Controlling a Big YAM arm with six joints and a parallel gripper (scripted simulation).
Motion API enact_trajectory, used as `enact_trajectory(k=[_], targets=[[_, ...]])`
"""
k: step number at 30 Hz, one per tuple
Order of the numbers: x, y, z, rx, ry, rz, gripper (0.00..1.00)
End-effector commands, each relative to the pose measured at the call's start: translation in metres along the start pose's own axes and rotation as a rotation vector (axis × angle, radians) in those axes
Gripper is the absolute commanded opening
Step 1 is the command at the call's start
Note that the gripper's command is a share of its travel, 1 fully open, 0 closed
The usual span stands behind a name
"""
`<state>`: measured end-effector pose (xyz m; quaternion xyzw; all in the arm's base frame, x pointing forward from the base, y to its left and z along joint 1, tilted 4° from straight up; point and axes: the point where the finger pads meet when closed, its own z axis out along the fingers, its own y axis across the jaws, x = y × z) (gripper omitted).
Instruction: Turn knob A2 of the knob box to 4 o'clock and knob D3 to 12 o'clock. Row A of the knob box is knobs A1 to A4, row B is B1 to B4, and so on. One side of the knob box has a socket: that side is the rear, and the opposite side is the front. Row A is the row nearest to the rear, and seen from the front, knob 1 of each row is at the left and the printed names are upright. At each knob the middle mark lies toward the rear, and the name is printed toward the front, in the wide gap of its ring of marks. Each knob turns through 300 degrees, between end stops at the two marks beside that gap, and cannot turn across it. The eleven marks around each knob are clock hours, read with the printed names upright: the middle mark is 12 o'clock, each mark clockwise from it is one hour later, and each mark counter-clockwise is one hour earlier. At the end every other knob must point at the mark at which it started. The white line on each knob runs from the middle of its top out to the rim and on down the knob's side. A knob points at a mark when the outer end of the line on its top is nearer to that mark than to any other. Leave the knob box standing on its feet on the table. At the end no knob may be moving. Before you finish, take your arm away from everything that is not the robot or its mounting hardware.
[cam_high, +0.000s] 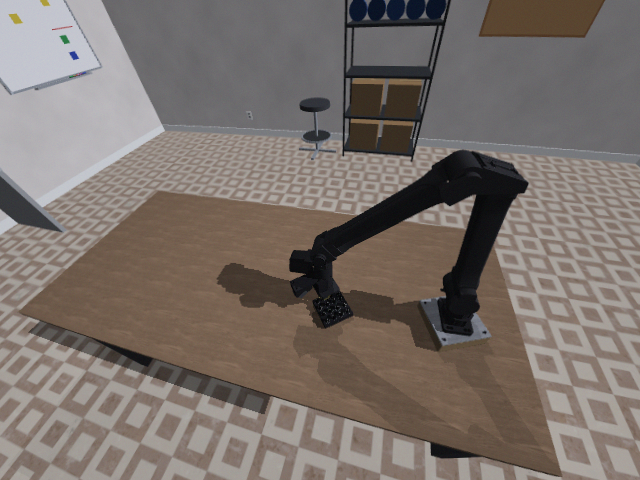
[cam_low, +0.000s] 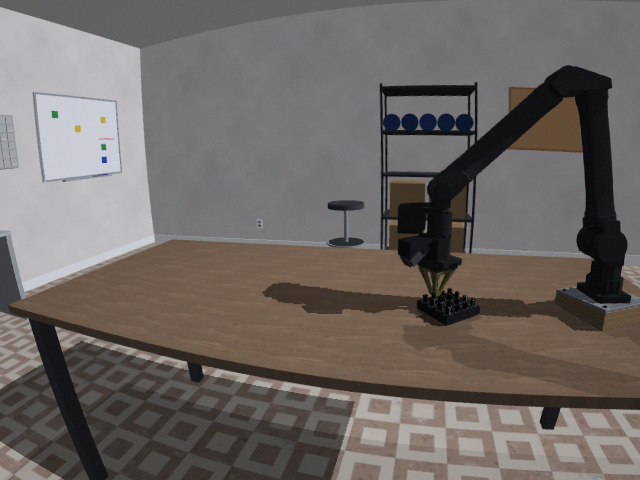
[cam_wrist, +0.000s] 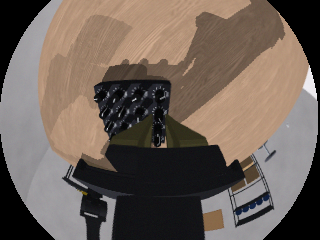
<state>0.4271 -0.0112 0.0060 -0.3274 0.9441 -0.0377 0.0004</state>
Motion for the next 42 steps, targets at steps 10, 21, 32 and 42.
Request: enact_trajectory(k=[10,21,32,42], targets=[[0.0007,-0.0059,0.0018,0.004,-0.010,0.008,0.07],[0.0007,-0.0059,0.0018,0.004,-0.010,0.008,0.07],[0.0007,-0.0059,0.0018,0.004,-0.010,0.008,0.07],[0.0007,-0.0059,0.0018,0.004,-0.010,0.031,0.07]])
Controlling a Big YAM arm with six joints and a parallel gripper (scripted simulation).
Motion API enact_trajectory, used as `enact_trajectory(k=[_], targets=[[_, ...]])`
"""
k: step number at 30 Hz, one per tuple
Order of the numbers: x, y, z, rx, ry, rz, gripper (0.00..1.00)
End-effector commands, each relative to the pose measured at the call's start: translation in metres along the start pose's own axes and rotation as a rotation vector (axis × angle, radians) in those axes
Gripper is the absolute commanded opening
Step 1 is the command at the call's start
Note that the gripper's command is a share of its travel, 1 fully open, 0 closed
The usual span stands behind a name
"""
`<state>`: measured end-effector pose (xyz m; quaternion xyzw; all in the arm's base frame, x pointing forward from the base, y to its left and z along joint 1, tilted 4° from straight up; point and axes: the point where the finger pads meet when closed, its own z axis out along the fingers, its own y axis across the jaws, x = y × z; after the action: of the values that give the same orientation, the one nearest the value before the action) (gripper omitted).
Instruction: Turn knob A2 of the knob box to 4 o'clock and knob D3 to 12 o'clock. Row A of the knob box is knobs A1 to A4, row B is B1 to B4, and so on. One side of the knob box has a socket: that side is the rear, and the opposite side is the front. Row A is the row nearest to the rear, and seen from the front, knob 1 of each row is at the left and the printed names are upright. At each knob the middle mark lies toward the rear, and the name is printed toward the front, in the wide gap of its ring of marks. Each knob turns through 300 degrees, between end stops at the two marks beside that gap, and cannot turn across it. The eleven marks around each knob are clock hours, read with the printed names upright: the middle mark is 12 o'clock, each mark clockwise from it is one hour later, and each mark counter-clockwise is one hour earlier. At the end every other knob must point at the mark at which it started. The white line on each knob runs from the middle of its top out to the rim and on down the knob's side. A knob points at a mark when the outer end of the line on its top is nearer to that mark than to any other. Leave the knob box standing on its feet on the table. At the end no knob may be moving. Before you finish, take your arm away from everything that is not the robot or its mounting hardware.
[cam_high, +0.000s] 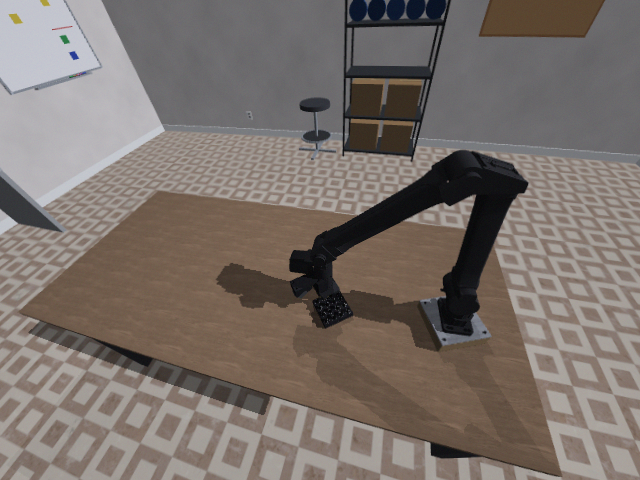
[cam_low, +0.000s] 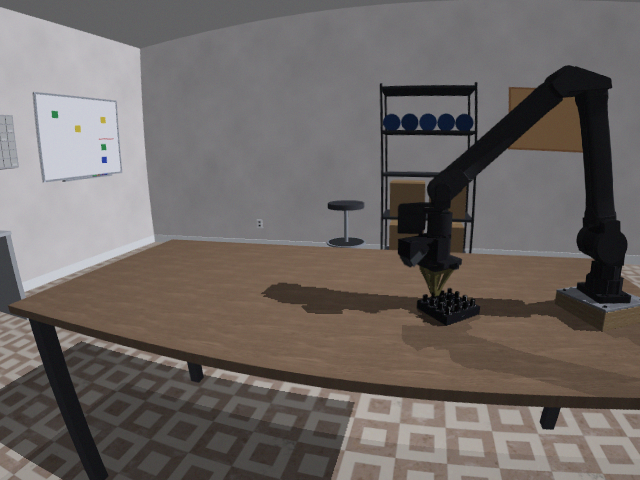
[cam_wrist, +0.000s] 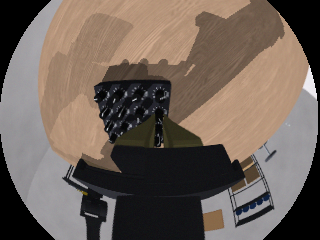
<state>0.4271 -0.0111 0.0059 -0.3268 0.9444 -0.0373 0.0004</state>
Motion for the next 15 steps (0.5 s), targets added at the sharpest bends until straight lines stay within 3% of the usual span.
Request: enact_trajectory(k=[1,15], targets=[[0.0007,-0.0060,0.0017,0.004,-0.010,0.032,0.07],[0.0007,-0.0062,0.0017,0.004,-0.010,0.108,0.07]])
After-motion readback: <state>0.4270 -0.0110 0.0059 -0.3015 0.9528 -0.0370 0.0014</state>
